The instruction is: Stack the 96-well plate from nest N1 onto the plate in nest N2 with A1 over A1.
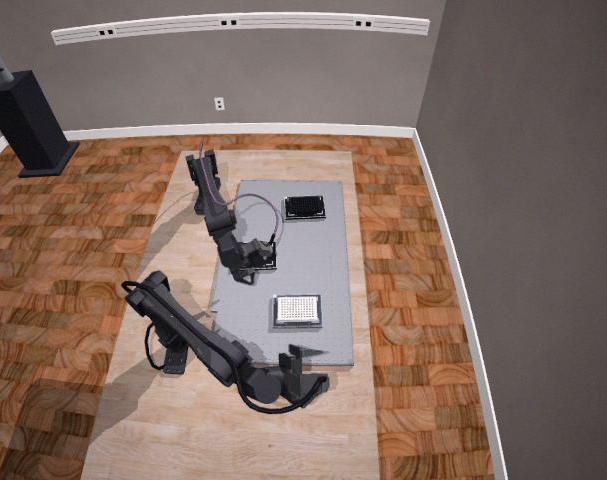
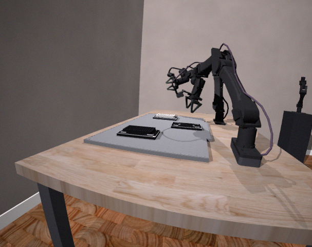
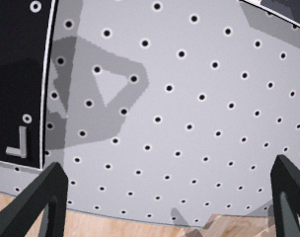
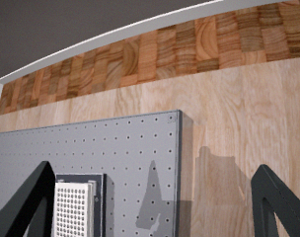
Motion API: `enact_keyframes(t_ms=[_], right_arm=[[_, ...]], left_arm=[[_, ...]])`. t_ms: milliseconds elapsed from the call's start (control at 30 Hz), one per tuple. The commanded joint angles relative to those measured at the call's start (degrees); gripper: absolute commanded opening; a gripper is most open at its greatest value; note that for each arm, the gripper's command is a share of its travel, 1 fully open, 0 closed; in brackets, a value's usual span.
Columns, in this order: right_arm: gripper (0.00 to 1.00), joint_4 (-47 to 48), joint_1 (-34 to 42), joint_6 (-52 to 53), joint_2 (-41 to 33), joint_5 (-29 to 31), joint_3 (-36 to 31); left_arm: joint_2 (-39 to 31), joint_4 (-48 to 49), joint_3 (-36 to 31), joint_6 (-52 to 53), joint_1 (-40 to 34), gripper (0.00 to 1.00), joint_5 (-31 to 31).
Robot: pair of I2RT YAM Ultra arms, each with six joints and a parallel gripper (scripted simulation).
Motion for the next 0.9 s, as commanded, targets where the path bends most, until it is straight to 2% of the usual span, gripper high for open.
enact_keyframes(t_ms=[0,533,700,867], right_arm=[[1.0,0.93,0.0,-0.23,-1.45,-0.63,1.31],[1.0,0.93,0.0,-0.23,-1.45,-0.63,1.31],[1.0,1.19,1.43,-1.06,-1.38,3.9,-0.74],[1.0,1.38,9.12,-3.12,-4.08,12.32,-5.52]], left_arm=[[-1.06,-0.18,0.64,0.08,0.0,1.0,-0.75],[-1.06,-0.18,0.64,0.08,0.0,1.0,-0.75],[-1.53,4.3,-0.84,4.36,0.43,1.0,1.12],[-6.76,12.2,-5.77,14.77,1.26,1.0,2.27]])
